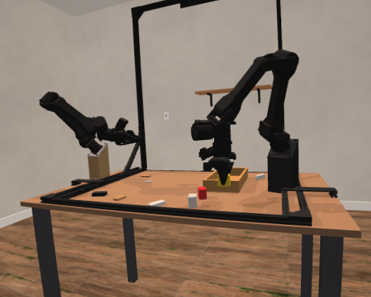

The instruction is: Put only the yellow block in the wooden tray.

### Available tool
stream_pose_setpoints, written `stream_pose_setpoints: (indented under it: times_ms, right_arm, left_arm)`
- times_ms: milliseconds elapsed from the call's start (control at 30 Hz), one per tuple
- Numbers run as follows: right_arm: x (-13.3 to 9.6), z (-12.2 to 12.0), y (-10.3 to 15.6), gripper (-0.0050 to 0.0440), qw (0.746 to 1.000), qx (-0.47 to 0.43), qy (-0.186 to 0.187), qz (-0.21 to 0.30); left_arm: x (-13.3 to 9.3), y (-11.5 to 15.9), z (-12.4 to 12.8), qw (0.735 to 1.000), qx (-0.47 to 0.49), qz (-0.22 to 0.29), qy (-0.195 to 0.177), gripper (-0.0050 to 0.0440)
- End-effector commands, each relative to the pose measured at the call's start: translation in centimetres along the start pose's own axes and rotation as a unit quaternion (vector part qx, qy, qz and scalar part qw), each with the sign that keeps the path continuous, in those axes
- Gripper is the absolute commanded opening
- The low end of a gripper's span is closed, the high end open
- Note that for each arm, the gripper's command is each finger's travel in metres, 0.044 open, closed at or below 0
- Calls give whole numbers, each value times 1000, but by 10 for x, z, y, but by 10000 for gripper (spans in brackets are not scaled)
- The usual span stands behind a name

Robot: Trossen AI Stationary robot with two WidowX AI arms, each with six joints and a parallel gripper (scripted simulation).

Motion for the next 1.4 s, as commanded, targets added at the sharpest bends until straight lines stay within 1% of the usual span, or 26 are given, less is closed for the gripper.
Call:
stream_pose_setpoints:
  times_ms: [0, 200, 667, 733, 967, 1233, 1300, 1367]
  right_arm:
    - [0, 0, 0, 400, 1000, 0, -1, 0]
    - [0, 0, 0, 400, 1000, 0, -1, 0]
    - [0, 0, 0, 400, 1000, 0, -1, 0]
    - [0, 0, 0, 400, 1000, 0, -1, 0]
    - [0, 0, 0, 400, 1000, 0, -1, 0]
    - [0, 0, 0, 400, 1000, 0, -1, 0]
    - [0, 0, 0, 400, 1000, 0, -1, 0]
    - [0, 0, 0, 400, 1000, 0, -1, 0]
  left_arm:
    - [-13, 1, 1, 1000, -3, -1, -3, 0]
    - [-11, -4, -4, 1000, -5, -1, 3, 0]
    - [1, -43, -54, 999, -17, 13, 46, 0]
    - [1, -43, -54, 999, -17, 13, 46, 0]
    - [4, -59, -85, 998, -19, 21, 58, 0]
    - [4, -71, -124, 997, -18, 30, 62, 0]
    - [4, -71, -124, 997, -18, 30, 62, 0]
    - [4, -74, -134, 997, -18, 31, 62, 0]
Point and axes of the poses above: on each arm, the point midway between the two fingers, 35 mm back from their tips, its own x axis out along the fingers, its own z axis across the jaws, y = z × x, the point moved 8 cm from there along -x, back along the fingers
